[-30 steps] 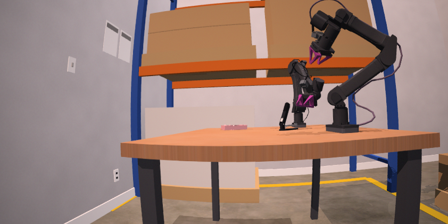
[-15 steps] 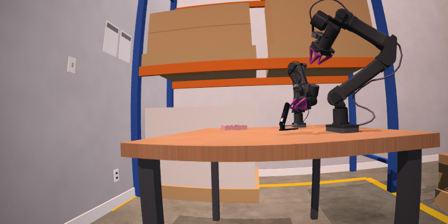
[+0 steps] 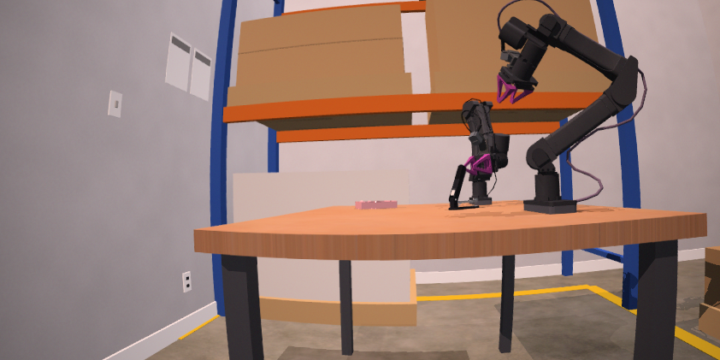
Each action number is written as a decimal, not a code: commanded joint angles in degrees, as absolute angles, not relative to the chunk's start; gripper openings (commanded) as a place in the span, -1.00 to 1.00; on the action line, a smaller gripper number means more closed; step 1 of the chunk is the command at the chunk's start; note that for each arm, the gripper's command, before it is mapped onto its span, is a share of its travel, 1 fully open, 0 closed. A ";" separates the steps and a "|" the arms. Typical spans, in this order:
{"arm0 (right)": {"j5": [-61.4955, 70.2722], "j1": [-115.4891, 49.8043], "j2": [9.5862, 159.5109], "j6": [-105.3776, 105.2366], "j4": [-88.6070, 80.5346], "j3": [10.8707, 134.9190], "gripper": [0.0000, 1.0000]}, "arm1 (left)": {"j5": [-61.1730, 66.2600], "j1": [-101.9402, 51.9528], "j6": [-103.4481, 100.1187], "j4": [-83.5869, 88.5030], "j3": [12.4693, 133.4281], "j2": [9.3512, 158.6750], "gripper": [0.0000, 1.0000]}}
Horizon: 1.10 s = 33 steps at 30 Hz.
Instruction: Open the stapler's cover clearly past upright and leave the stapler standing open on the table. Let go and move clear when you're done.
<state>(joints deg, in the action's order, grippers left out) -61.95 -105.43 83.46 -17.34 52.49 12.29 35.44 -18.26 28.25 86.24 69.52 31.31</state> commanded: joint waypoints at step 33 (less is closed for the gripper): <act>-51.25 -94.53 94.00 -10.64 64.97 16.62 -0.08 | 36.42 -18.83 27.95 87.06 71.20 30.98 0.10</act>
<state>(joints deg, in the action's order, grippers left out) -52.27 -95.18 93.27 -11.42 63.13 14.55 35.44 -18.26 28.25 86.24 69.52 31.31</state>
